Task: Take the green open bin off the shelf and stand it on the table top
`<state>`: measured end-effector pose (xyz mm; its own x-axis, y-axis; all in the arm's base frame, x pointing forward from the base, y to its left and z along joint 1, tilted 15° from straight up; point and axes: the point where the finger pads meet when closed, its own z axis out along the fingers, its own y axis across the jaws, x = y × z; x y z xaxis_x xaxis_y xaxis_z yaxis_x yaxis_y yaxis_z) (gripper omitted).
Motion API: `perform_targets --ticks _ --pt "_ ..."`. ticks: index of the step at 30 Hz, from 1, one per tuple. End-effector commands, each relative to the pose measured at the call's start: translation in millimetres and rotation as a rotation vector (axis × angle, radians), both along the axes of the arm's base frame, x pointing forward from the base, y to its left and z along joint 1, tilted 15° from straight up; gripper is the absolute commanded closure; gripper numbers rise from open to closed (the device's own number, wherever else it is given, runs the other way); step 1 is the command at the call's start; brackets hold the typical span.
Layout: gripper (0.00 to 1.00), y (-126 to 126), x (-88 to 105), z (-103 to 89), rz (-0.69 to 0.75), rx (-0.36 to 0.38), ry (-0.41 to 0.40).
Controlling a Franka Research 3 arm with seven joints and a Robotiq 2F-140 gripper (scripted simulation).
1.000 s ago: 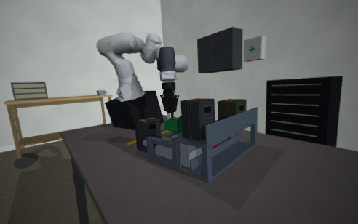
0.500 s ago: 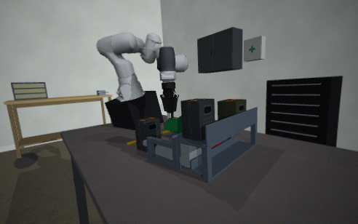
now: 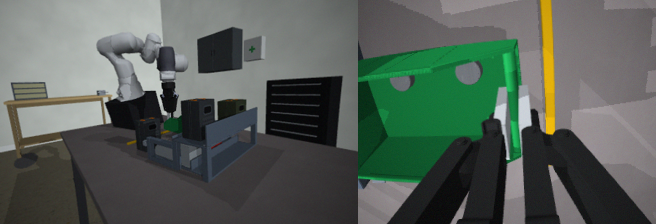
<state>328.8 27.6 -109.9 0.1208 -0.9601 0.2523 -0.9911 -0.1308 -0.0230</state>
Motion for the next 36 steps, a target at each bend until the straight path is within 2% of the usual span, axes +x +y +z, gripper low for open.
perform_targets --ticks 1,20,25,36 --pt "1.00 -0.1 -0.5 0.3 -0.003 0.000 -0.001" --pt "1.00 -0.2 -1.6 0.0 -0.003 0.000 -0.001" --pt "1.00 -2.4 -1.1 -8.0 -0.003 0.000 -0.001" --pt "1.00 -2.4 -1.1 -8.0 -0.003 0.000 -0.001"
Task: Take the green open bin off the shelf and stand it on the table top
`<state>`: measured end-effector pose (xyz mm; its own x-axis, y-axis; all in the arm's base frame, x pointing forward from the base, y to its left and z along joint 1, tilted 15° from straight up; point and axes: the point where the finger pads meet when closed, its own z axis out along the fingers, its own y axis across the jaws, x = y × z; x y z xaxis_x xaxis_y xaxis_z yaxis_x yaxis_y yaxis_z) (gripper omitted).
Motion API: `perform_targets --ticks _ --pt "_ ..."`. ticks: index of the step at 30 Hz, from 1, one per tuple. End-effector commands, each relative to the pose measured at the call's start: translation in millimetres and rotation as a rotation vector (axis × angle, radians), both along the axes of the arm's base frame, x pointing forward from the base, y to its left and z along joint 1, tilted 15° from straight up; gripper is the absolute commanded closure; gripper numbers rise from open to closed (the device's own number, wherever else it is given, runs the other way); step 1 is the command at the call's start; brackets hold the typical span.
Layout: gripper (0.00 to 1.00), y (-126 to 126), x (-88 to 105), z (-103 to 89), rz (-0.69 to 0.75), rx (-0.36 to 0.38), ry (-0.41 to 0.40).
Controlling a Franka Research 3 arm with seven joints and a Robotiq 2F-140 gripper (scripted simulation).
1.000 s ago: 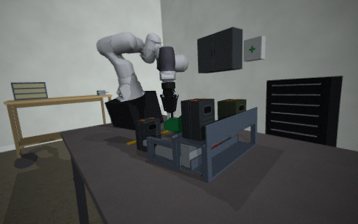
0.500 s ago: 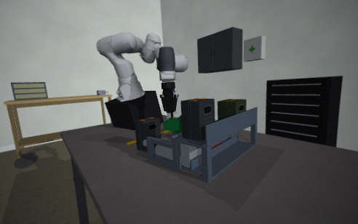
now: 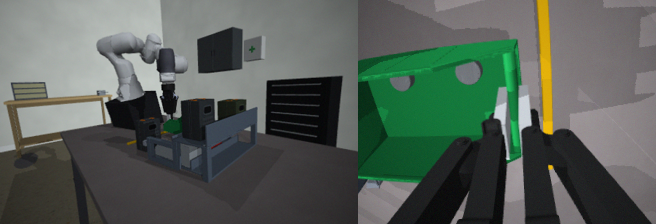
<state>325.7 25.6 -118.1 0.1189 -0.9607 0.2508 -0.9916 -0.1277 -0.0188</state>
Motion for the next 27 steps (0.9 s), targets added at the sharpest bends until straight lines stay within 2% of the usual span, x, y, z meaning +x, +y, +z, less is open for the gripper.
perform_targets --ticks 1,6,18,27 --pt "1.00 -0.4 2.0 0.3 0.001 -0.001 -0.006" --pt "1.00 -2.1 1.2 -7.6 0.001 -0.001 -0.006" --pt "1.00 -2.1 1.2 -7.6 0.001 -0.001 -0.006" --pt "1.00 -3.9 1.2 -15.2 0.001 -0.001 -0.006"
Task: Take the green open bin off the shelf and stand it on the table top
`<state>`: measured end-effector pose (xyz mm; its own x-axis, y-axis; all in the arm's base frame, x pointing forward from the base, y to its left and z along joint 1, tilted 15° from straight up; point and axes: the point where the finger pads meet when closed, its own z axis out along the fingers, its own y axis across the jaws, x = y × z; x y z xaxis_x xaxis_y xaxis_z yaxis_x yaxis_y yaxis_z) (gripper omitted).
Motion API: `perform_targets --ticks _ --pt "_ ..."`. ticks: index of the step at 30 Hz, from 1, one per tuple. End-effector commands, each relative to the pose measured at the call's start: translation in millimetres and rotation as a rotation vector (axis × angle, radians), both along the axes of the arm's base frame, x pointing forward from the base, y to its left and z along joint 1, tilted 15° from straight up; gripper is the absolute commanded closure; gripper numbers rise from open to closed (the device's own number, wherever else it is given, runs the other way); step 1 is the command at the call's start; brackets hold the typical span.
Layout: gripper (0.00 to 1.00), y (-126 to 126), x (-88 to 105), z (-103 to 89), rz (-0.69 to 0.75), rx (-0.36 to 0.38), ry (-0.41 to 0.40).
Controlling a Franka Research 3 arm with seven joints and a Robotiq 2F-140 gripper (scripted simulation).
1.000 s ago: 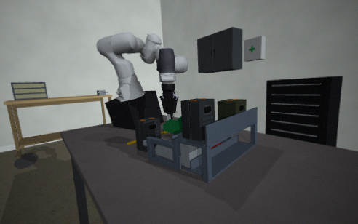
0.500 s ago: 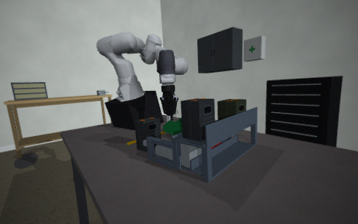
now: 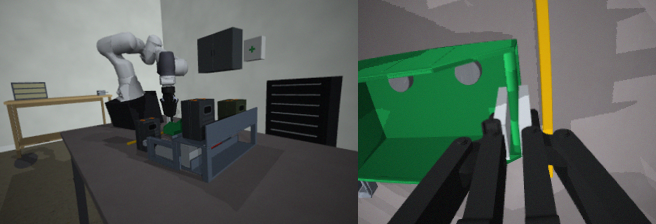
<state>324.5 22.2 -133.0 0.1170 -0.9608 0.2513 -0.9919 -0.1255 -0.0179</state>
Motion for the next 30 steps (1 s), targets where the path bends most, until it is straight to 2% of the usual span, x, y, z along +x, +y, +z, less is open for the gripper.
perform_targets --ticks 1,30 --pt "1.00 -0.5 2.5 -0.3 0.003 0.000 -0.006" --pt "1.00 -3.0 4.6 -8.5 0.003 0.000 -0.006"
